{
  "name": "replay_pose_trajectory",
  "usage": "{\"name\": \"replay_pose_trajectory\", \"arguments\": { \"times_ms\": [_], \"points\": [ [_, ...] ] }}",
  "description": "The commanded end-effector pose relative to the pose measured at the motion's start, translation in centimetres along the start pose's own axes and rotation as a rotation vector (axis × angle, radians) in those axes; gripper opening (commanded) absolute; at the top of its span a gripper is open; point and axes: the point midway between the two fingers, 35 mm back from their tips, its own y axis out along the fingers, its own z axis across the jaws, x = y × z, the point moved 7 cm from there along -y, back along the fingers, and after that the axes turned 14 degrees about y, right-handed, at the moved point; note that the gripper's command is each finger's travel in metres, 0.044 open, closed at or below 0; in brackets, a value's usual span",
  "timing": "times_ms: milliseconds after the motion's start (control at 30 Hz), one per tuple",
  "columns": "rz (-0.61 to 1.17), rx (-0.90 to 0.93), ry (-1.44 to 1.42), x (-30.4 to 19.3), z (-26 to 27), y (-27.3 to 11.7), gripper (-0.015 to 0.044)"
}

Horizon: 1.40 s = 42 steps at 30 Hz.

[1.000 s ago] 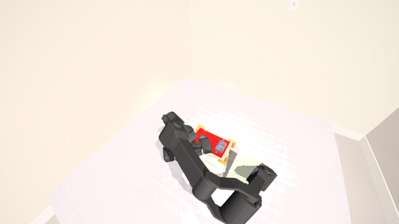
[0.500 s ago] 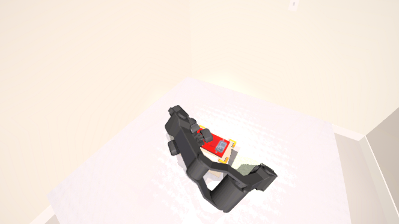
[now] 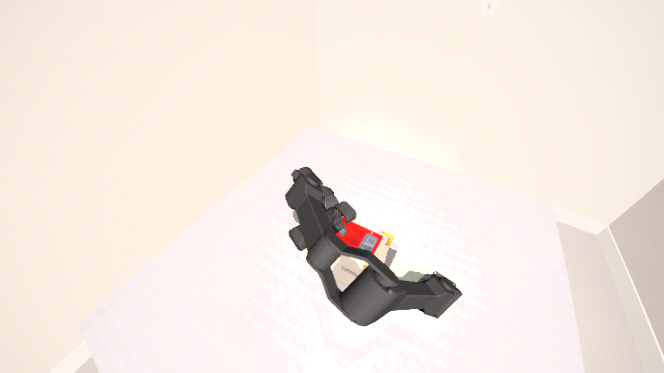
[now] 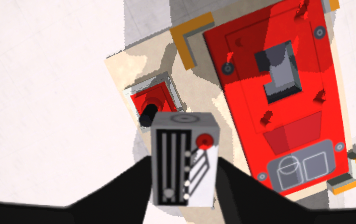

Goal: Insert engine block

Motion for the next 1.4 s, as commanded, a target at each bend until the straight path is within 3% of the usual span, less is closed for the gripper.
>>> {"name": "replay_pose_trajectory", "arguments": {
  "times_ms": [0, 1033, 1233, 1367],
  "points": [
    [0.002, -0.004, -0.050, 1.1, -1.0, 0.5, 0.0000],
    [0.005, 0.004, -0.407, 6.6, -7.9, 3.9, 0.0000],
    [0.005, 0.004, -0.432, 6.7, -7.9, 3.8, 0.0157],
    [0.005, 0.004, -0.428, 6.6, -7.9, 3.9, 0.0159]
  ]
}}
